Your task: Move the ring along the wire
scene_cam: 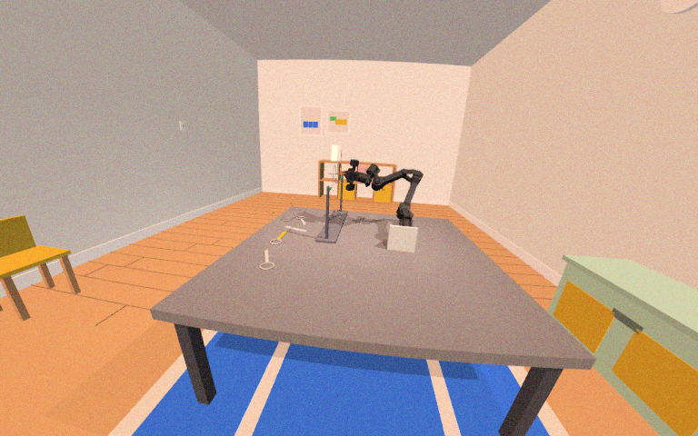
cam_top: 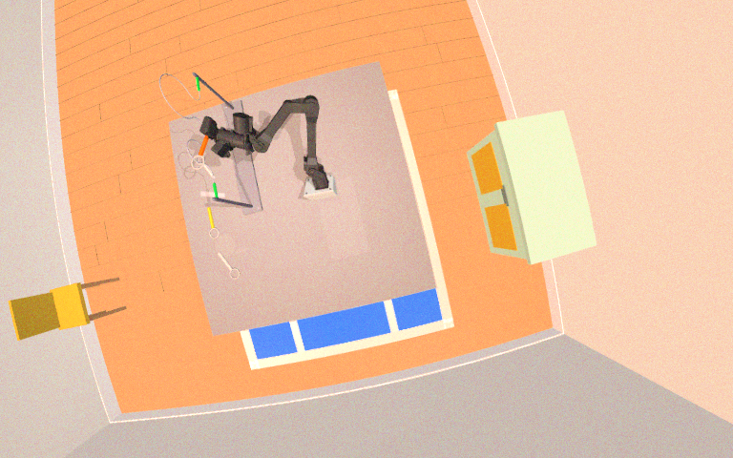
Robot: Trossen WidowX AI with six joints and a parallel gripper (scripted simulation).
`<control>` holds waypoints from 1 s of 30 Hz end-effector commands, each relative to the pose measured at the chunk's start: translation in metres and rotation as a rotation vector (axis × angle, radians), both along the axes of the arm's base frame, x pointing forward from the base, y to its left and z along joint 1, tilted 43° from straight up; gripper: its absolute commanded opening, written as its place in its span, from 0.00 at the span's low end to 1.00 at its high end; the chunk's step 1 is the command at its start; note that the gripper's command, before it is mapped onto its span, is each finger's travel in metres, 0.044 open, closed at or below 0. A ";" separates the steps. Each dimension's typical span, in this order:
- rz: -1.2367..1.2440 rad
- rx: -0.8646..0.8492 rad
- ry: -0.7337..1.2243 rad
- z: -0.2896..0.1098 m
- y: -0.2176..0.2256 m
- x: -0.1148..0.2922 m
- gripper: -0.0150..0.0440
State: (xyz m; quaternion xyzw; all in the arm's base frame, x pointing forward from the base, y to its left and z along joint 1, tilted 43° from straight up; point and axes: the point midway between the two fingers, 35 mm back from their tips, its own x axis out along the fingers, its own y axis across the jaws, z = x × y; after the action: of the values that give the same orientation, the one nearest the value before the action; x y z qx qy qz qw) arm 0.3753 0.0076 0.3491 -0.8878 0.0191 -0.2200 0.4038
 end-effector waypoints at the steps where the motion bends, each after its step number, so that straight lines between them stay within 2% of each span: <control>1: 0.004 -0.082 -0.007 0.003 0.003 0.000 0.00; 15: 0.007 -0.191 -0.018 0.003 0.000 0.000 0.00; 30: 0.000 -0.017 -0.004 -0.019 -0.025 0.001 0.00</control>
State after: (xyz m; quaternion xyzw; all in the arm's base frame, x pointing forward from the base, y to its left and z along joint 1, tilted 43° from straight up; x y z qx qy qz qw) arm 0.3765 -0.0107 0.3384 -0.9007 0.0063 -0.2246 0.3719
